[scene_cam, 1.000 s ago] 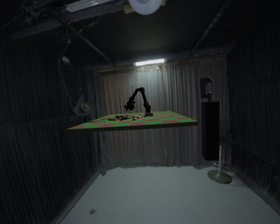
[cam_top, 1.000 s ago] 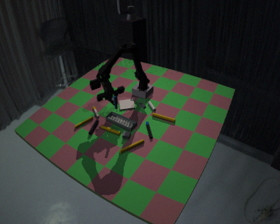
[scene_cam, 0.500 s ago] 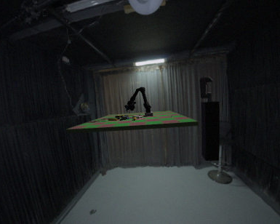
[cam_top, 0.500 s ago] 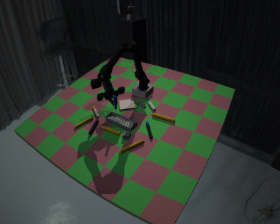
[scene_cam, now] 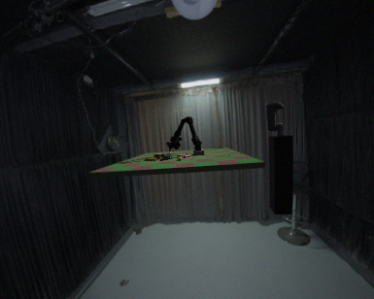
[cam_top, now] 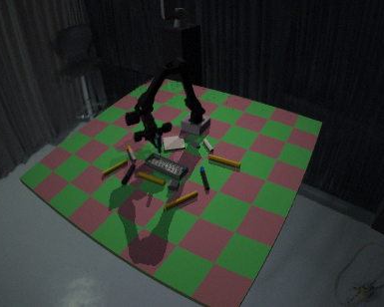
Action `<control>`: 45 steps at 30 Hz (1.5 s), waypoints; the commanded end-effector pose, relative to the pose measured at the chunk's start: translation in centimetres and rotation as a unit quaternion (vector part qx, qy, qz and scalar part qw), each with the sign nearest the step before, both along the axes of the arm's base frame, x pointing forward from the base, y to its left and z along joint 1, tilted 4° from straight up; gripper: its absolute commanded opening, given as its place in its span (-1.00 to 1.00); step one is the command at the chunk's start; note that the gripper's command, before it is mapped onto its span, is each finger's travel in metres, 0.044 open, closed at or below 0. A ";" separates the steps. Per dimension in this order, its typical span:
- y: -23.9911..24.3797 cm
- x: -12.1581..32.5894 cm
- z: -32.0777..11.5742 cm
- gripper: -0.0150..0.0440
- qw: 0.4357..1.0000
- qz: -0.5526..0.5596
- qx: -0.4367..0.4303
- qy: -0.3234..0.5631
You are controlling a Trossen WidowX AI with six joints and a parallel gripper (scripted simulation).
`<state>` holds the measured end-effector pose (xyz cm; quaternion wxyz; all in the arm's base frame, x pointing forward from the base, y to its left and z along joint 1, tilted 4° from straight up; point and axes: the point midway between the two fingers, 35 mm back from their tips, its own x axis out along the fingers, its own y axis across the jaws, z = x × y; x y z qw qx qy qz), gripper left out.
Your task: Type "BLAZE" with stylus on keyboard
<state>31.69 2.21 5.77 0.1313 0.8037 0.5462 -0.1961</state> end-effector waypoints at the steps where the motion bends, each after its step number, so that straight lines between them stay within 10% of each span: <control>1: 0.1 -0.2 -0.5 -0.49 1.000 -0.001 0.005 0.007; 11: 0.1 -0.2 -0.8 -0.22 1.000 -0.001 0.005 0.007; 45: 0.2 -0.2 -1.5 -0.22 1.000 -0.001 0.005 0.007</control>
